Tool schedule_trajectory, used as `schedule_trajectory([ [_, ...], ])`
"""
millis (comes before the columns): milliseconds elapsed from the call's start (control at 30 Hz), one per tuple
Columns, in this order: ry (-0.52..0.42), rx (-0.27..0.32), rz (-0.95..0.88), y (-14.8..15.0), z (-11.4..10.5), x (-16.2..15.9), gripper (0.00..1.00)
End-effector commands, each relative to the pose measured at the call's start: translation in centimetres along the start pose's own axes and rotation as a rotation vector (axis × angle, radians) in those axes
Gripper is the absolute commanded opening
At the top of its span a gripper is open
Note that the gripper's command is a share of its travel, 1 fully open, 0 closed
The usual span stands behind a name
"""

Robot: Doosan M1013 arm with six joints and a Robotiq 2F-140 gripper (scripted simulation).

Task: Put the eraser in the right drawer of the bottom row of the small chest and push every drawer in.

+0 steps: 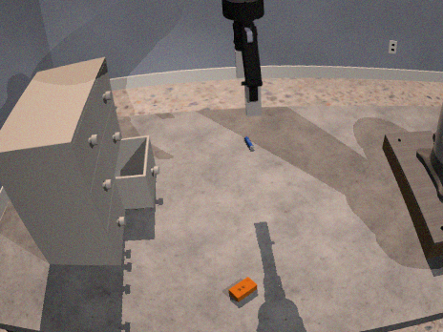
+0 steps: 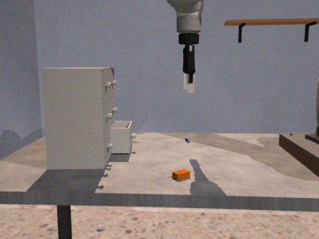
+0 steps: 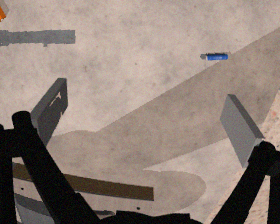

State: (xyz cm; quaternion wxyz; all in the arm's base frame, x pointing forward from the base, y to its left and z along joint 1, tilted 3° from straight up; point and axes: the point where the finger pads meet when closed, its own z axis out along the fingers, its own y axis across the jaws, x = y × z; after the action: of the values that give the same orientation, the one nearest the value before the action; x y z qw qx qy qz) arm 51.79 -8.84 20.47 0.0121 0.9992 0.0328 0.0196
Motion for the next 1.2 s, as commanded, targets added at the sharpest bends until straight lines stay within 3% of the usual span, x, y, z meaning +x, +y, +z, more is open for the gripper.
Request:
schedule_trajectory([
  [0,0.001,0.001,-0.001,1.0,-2.1,-3.4,1.00],
  [367,0.011,0.001,-0.001,1.0,-2.1,-3.4,1.00],
  [733,0.087,0.001,-0.001,1.0,-1.4,-2.8,1.00],
  [1167,0.368,0.002,-0.001,1.0,0.9,-0.4,1.00],
])
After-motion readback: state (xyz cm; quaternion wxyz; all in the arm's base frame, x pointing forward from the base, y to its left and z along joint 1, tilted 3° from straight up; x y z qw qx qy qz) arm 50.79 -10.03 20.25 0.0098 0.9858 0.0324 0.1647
